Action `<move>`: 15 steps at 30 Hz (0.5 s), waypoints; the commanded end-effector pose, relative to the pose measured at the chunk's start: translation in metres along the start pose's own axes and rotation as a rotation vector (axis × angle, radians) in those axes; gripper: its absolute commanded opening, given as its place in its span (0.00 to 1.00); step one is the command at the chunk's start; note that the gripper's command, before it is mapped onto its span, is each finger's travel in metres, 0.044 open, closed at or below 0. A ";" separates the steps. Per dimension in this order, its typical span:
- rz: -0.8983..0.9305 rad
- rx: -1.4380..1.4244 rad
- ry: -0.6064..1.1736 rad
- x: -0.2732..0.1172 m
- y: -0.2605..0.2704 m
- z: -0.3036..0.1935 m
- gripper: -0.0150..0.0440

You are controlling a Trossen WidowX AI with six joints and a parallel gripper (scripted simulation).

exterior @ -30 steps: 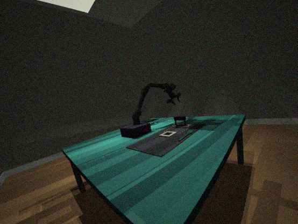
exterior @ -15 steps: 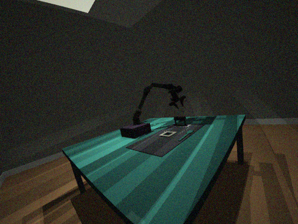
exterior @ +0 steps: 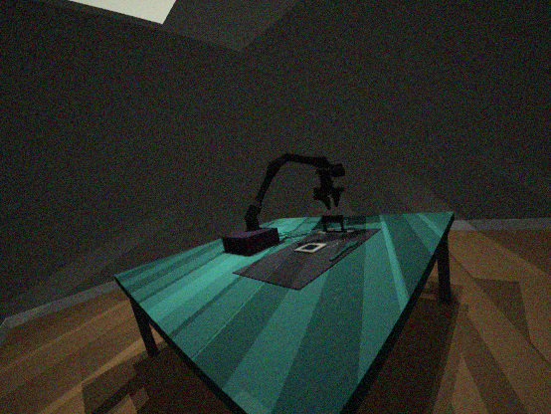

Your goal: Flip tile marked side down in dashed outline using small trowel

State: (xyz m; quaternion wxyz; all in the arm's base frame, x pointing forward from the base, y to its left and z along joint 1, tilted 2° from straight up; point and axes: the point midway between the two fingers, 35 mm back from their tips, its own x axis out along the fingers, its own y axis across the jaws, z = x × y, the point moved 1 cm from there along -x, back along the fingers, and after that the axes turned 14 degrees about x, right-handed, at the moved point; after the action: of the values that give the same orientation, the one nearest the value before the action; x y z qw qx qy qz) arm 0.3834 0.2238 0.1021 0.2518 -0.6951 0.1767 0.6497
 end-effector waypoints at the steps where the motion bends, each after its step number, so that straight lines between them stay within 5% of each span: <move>1: 0.059 -0.124 -0.040 0.009 0.025 -0.021 0.71; 15: 0.066 -0.142 -0.046 0.016 0.029 -0.024 0.71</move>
State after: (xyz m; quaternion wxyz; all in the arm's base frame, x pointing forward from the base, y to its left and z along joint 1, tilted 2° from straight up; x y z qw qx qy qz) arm 0.3881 0.1874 0.0882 0.1860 -0.6913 0.1502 0.6819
